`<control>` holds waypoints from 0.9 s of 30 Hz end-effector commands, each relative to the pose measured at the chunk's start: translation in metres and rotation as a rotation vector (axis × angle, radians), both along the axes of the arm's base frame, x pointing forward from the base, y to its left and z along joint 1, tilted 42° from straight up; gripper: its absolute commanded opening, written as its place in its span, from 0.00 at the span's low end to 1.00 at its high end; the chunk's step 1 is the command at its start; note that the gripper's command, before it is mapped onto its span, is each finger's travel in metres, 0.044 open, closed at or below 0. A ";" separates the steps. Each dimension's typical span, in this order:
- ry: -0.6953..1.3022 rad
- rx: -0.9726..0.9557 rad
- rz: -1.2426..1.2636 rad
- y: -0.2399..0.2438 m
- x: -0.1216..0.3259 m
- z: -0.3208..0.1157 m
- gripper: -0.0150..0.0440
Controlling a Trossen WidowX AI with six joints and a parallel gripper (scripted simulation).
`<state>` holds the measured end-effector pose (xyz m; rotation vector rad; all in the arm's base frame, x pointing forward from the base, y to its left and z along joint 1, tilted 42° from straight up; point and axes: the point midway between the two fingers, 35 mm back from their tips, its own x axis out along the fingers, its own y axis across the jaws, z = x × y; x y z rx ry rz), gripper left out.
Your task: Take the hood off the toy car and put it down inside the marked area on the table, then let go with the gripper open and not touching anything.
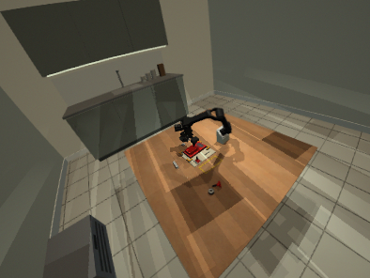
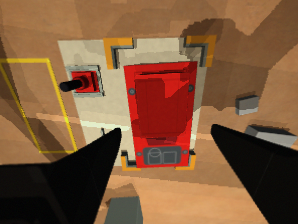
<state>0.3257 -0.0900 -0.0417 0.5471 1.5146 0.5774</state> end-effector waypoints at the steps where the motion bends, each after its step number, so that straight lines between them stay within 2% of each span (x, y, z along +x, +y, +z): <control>1: -0.006 0.004 0.005 0.001 0.002 -0.002 1.00; 27: -0.006 0.004 0.005 0.012 0.002 -0.016 1.00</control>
